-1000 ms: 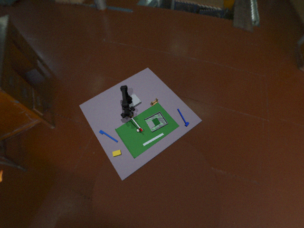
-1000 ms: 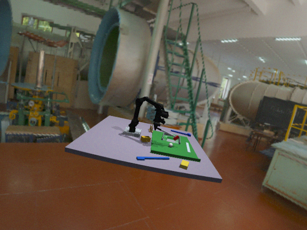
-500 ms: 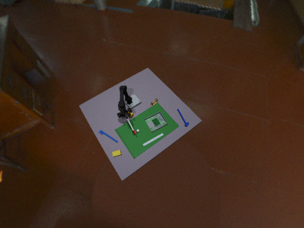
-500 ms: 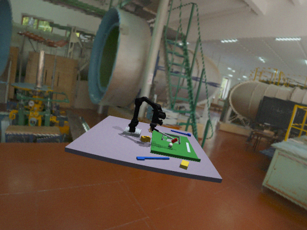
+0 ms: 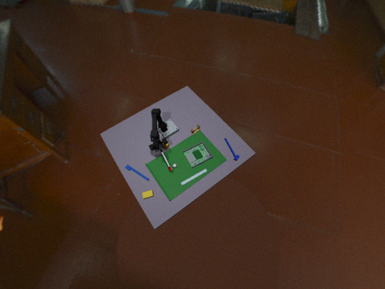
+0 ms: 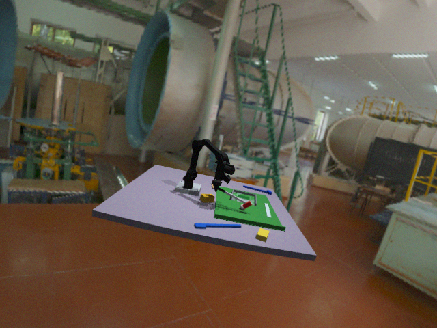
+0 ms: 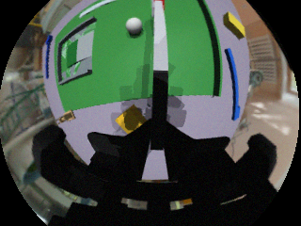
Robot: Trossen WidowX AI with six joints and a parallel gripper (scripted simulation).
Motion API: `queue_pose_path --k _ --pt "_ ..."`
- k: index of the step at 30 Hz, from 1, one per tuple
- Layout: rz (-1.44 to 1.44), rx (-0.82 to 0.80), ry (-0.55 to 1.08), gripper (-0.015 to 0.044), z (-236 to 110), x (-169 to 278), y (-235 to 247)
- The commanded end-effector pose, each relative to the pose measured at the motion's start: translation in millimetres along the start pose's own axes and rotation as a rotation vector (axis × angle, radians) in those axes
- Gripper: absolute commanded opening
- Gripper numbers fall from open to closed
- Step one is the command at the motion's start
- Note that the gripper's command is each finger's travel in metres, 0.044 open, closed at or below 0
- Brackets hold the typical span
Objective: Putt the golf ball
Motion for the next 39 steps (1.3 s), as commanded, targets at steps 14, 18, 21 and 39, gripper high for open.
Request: queue_pose_path --k 14,18,21,39 --pt "-0.001 -0.002 0.002 0.0 27 0 0" --pt "-0.001 -0.002 0.002 0.0 31 1 0" --pt "-0.001 -0.002 0.002 0.0 31 1 0" --pt "-0.001 0.001 0.002 0.0 31 -6 -28"
Point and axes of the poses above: the point midway between the two fingers, 35 mm back from their tips, its own z axis out along the fingers, its own y axis across the jaws, x = y × z, the point moved 8 cm from there along -z, back along the fingers, and after that the axes turned 14 degrees about z, right-handed, at the moved point
